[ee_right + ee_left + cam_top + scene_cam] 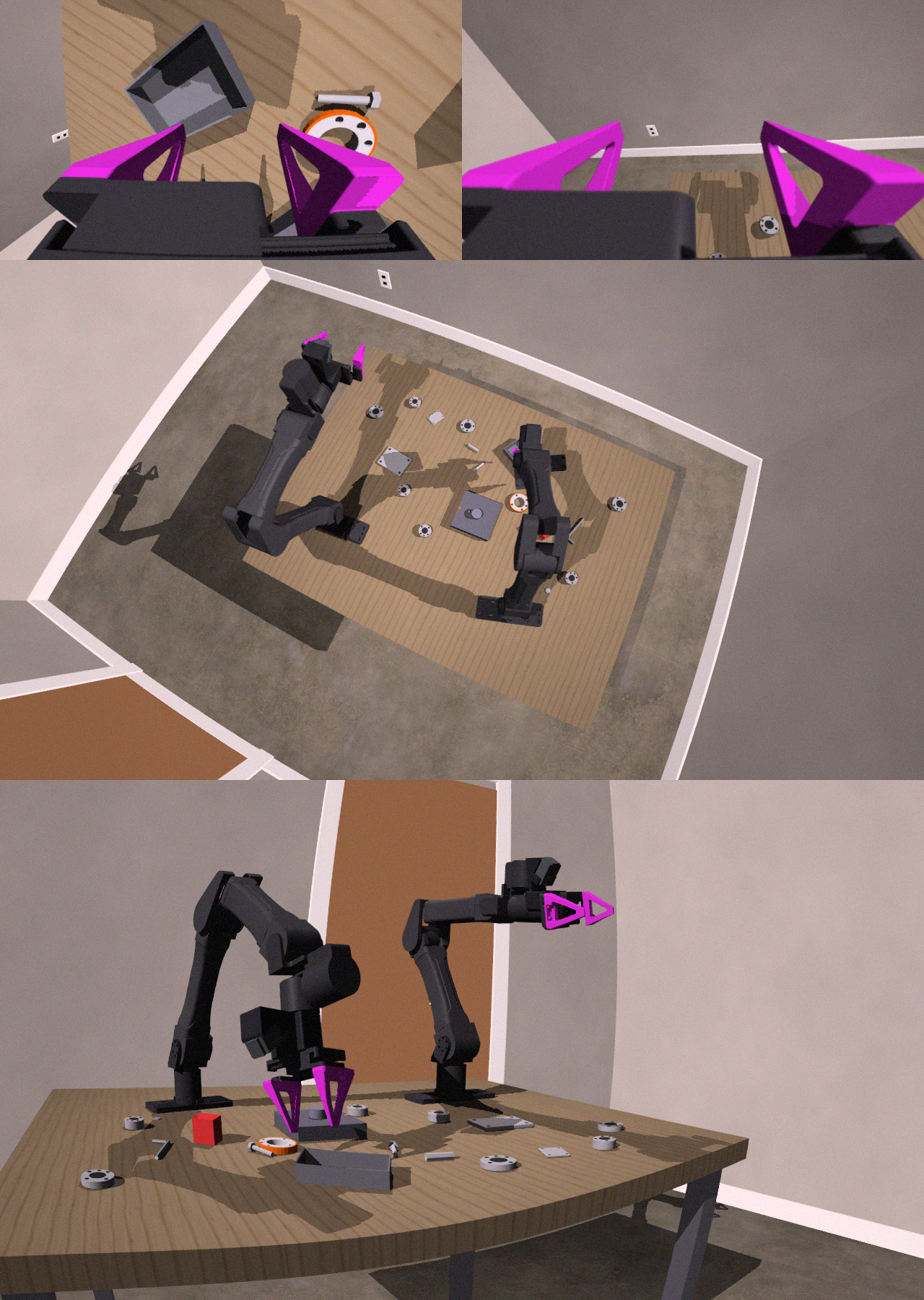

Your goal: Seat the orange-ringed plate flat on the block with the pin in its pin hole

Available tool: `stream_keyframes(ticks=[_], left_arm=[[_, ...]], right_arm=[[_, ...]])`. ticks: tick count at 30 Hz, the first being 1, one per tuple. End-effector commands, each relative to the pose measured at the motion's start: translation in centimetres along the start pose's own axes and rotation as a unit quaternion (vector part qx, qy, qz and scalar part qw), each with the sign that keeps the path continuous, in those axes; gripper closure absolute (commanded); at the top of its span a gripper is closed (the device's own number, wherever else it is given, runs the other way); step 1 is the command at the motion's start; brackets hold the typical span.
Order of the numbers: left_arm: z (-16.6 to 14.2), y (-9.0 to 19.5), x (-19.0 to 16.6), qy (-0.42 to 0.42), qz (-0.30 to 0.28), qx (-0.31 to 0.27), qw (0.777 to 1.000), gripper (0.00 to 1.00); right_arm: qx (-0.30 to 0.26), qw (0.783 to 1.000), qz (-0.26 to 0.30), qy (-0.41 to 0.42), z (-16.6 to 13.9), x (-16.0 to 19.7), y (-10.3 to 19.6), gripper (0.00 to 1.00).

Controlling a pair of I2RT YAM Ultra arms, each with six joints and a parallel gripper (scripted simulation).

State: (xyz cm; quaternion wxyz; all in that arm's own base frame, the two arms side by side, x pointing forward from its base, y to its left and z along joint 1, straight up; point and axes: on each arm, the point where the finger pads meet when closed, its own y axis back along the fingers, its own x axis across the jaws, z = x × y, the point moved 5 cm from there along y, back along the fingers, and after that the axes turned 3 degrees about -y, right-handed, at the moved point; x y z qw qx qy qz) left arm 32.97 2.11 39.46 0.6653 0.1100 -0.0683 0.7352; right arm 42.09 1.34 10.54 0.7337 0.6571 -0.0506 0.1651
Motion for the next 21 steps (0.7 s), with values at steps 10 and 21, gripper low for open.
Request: stream_keyframes(ticks=[10,21], left_arm=[[2.7,-0.4,-2.0,0.127,-0.06,-0.043,0.989,0.0],[3.3,0.6,-1.0,0.098,-0.04,-0.049,0.993,0.0]], right_arm=[[0.054,0.966,-0.172,-0.188,-0.3,-8.0,4.3,0.2],[0.042,0.979,-0.148,-0.136,-0.4,-7.4,4.2,0.2]])
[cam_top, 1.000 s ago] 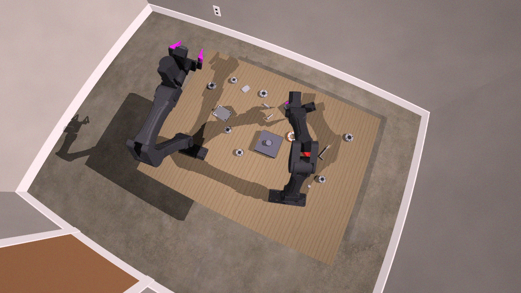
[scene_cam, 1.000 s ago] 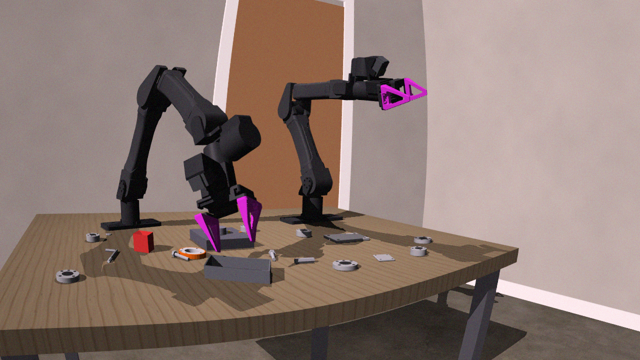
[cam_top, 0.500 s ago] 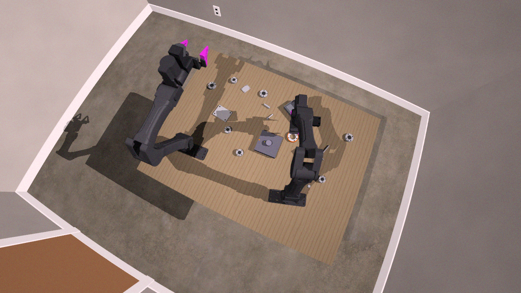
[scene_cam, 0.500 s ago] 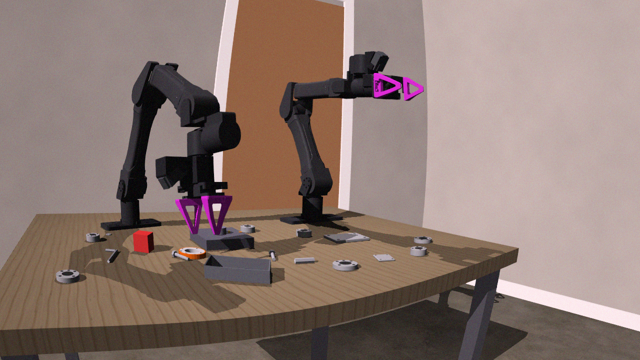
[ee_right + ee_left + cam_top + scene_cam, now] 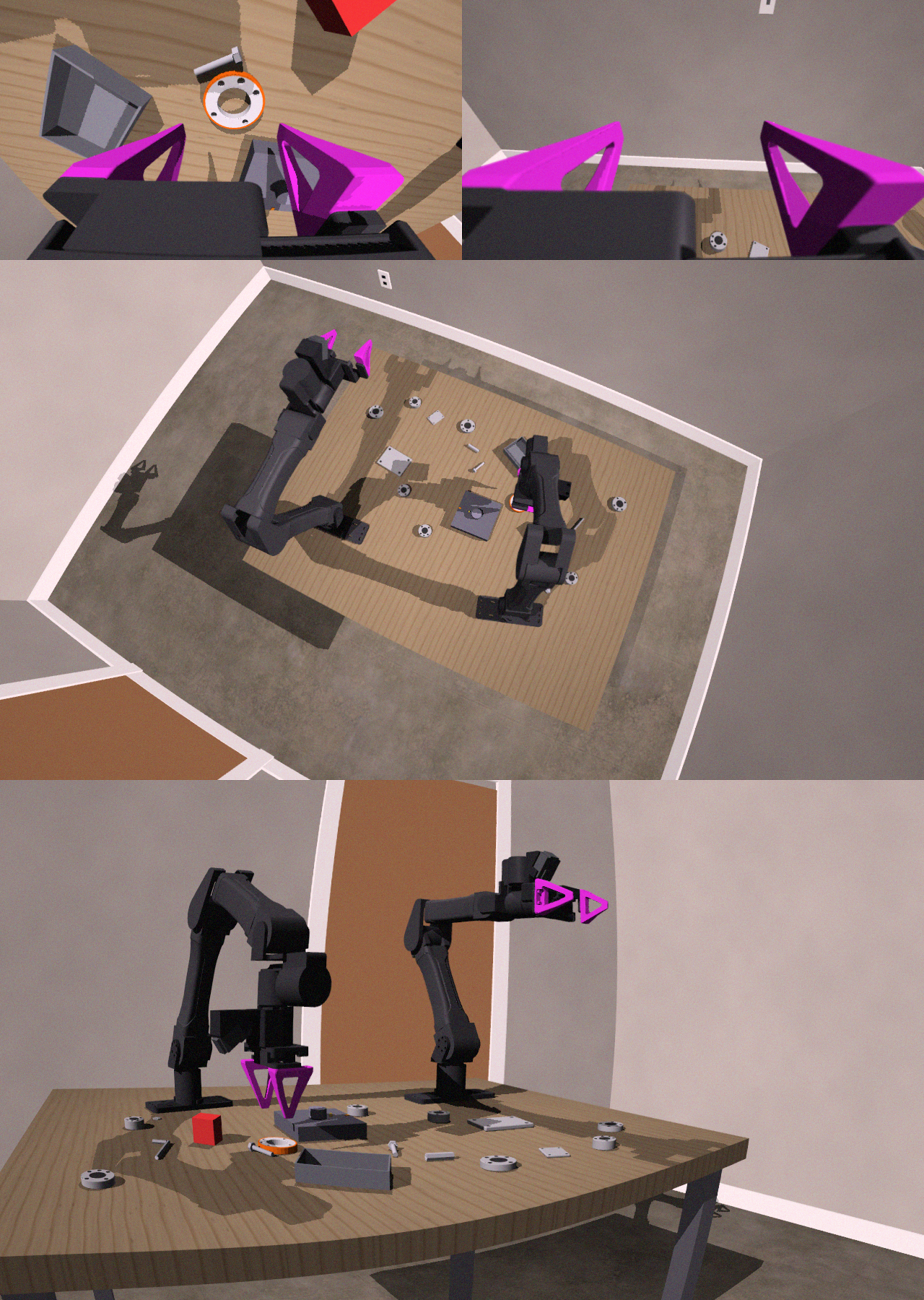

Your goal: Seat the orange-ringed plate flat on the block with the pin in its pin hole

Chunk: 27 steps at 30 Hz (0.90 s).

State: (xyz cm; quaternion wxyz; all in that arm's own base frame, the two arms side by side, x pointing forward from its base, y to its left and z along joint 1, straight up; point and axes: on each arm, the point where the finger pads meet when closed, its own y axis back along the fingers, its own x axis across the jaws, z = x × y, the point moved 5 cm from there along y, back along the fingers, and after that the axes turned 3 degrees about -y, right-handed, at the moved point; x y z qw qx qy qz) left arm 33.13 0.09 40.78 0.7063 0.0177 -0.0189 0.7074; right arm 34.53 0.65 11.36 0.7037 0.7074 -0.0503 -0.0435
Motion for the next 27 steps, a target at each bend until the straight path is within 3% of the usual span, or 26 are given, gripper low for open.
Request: stream_keyframes(ticks=[1,12,13,14,17,18,23,25,27], left_arm=[[1.2,0.3,0.2,-0.004,0.003,-0.014,1.0,0.0],[1.5,0.3,0.4,-0.003,0.005,-0.015,1.0,0.0],[1.5,0.3,0.4,-0.003,0.005,-0.015,1.0,0.0],[1.5,0.3,0.4,-0.003,0.005,-0.015,1.0,0.0],[1.5,0.3,0.4,-0.003,0.005,-0.015,1.0,0.0],[1.5,0.3,0.4,-0.003,0.005,-0.015,1.0,0.0],[1.5,0.3,0.4,-0.003,0.005,-0.015,1.0,0.0],[1.5,0.3,0.4,-0.003,0.005,-0.015,1.0,0.0],[1.5,0.3,0.4,-0.003,0.005,-0.015,1.0,0.0]], right_arm=[[-0.005,1.0,0.007,0.002,0.4,-0.4,1.2,0.2],[-0.003,1.0,0.024,0.002,0.4,0.1,2.1,0.2],[-0.013,1.0,-0.024,0.003,-0.3,-0.6,-2.2,0.2],[-0.005,0.999,0.043,-0.005,0.0,1.0,1.8,0.2],[-0.004,0.999,0.039,-0.007,0.3,0.7,2.3,0.2],[-0.009,1.0,-0.01,0.008,-0.2,0.0,-0.6,0.2],[-0.008,1.0,0.001,0.002,0.3,-0.1,0.3,0.2],[-0.009,1.0,-0.012,0.001,0.3,0.0,-2.2,0.2],[-0.008,1.0,-0.003,0.0,0.4,0.0,-1.9,0.2]])
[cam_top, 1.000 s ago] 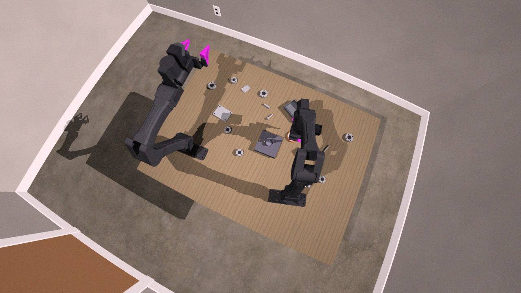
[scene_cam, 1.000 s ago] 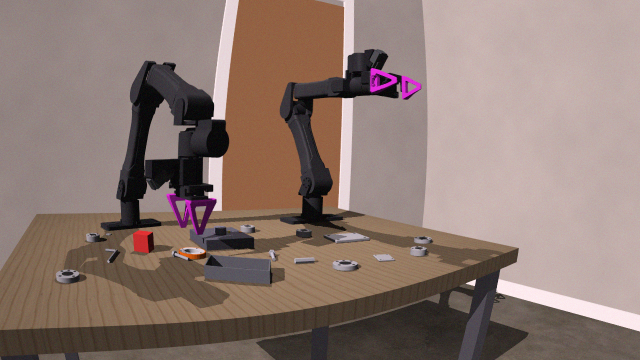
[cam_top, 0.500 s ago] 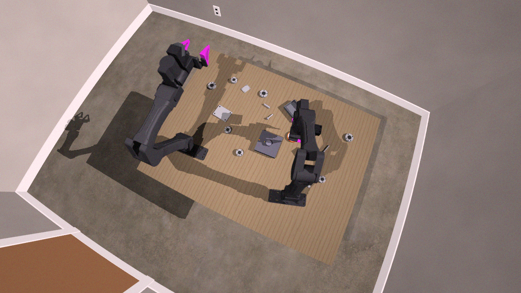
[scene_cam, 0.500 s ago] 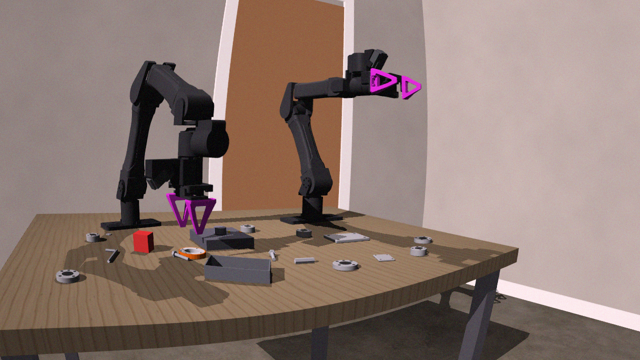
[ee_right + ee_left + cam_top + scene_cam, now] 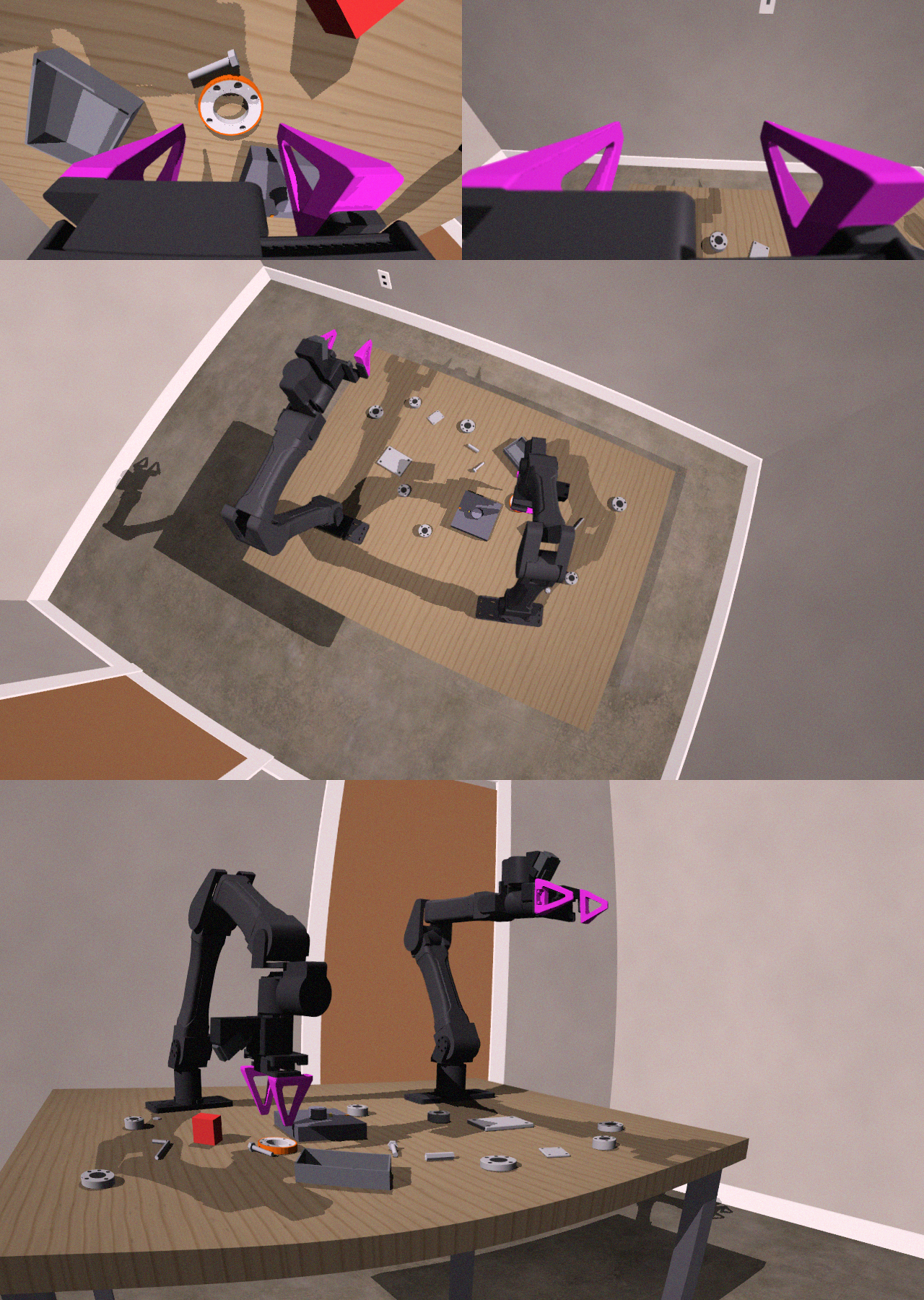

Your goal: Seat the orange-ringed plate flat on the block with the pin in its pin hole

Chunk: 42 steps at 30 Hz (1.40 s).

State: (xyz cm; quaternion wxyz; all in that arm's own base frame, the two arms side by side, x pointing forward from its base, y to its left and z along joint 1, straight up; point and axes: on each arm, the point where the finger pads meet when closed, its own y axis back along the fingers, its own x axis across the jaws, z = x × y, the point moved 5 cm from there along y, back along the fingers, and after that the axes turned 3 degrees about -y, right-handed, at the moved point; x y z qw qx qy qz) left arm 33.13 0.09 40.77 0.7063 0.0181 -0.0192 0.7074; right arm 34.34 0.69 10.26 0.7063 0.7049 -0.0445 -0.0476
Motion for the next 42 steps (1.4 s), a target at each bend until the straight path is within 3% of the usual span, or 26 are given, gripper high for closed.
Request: stream_keyframes(ticks=[1,17,24,26,29,32,33,34,42], left_arm=[[1.5,0.3,0.4,-0.003,0.005,-0.015,1.0,0.0],[1.5,0.3,0.4,-0.003,0.005,-0.015,1.0,0.0],[1.5,0.3,0.4,-0.003,0.005,-0.015,1.0,0.0],[1.5,0.3,0.4,-0.003,0.005,-0.015,1.0,0.0],[1.5,0.3,0.4,-0.003,0.005,-0.015,1.0,0.0],[1.5,0.3,0.4,-0.003,0.005,-0.015,1.0,0.0],[1.5,0.3,0.4,-0.003,0.005,-0.015,1.0,0.0],[1.5,0.3,0.4,-0.003,0.005,-0.015,1.0,0.0],[1.5,0.3,0.4,-0.003,0.005,-0.015,1.0,0.0]], right_arm=[[-0.003,1.0,0.008,-0.002,0.4,0.2,-0.7,0.2],[-0.004,1.0,-0.001,0.0,0.2,0.1,-3.7,0.2],[-0.002,1.0,0.01,0.0,0.1,0.3,-3.1,0.2],[-0.002,1.0,-0.005,0.0,0.1,0.0,-5.2,0.2],[0.001,1.0,0.002,0.0,0.0,0.2,-5.2,0.2],[0.005,0.999,0.043,0.0,-0.2,1.3,-1.9,0.2],[0.004,1.0,0.03,0.0,-0.2,1.0,-2.8,0.2],[0.004,0.999,0.036,0.0,-0.2,1.3,-2.4,1.0],[0.004,0.999,0.034,0.0,-0.2,1.2,-2.4,1.0]])
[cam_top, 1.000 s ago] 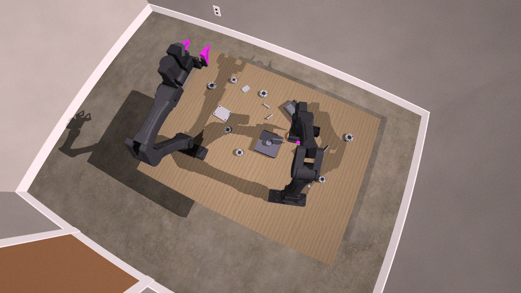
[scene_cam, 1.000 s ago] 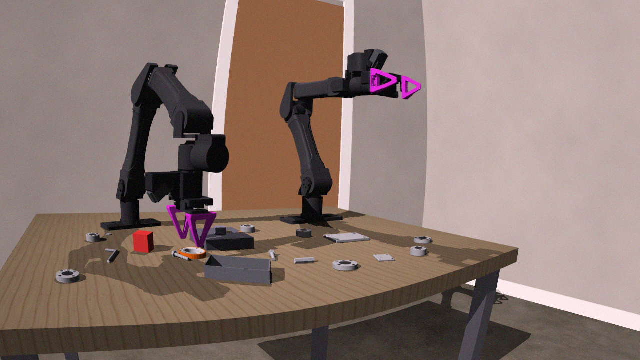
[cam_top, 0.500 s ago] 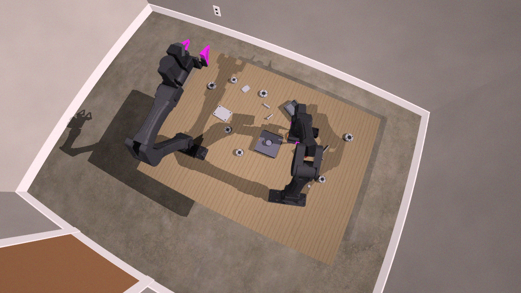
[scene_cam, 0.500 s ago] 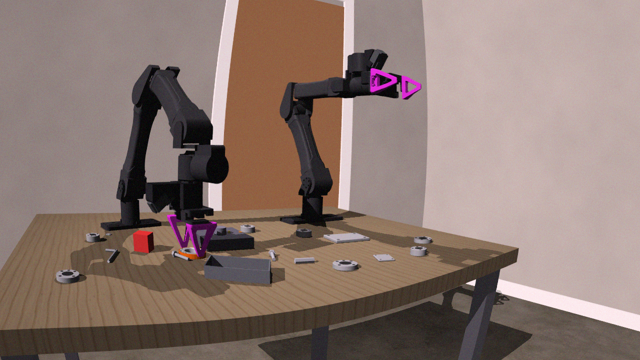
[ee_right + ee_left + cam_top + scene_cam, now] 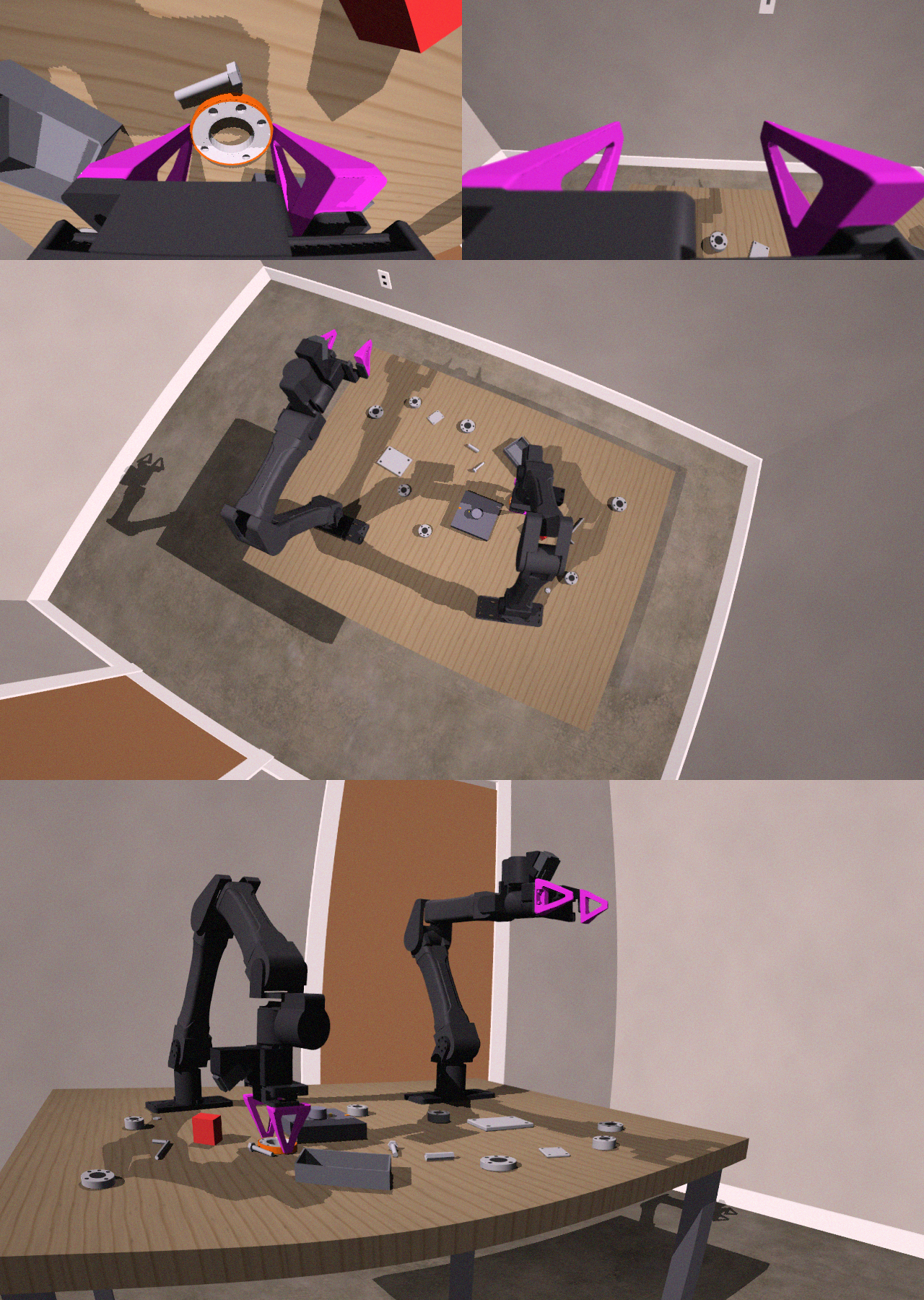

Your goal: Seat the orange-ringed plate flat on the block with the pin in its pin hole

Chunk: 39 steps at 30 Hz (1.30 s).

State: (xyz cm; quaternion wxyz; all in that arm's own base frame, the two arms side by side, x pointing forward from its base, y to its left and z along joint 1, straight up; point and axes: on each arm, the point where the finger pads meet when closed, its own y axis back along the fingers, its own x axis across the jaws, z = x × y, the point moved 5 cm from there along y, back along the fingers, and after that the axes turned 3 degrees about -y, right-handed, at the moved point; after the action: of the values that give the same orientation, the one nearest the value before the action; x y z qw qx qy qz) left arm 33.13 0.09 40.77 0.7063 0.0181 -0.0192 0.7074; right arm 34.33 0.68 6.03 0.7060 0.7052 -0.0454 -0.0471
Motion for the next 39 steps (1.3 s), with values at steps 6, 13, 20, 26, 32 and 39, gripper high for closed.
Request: stream_keyframes(ticks=[6,13,20,26,32,39], left_arm=[[1.5,0.3,0.4,-0.003,0.005,-0.015,1.0,0.0],[1.5,0.3,0.4,-0.003,0.005,-0.015,1.0,0.0],[1.5,0.3,0.4,-0.003,0.005,-0.015,1.0,0.0],[1.5,0.3,0.4,-0.003,0.005,-0.015,1.0,0.0],[1.5,0.3,0.4,-0.003,0.005,-0.015,1.0,0.0],[1.5,0.3,0.4,-0.003,0.005,-0.015,1.0,0.0]], right_arm=[[0.003,0.999,0.033,0.0,-0.2,1.2,1.9,1.0],[0.002,1.0,0.023,0.001,-0.1,0.6,3.0,1.0],[0.002,1.0,0.024,0.002,-0.1,0.6,3.9,1.0],[0.002,1.0,0.024,0.004,0.0,0.5,5.0,1.0],[0.002,1.0,0.025,0.004,0.0,0.5,5.9,1.0],[0.002,1.0,0.026,0.004,0.0,0.5,7.0,1.0]])
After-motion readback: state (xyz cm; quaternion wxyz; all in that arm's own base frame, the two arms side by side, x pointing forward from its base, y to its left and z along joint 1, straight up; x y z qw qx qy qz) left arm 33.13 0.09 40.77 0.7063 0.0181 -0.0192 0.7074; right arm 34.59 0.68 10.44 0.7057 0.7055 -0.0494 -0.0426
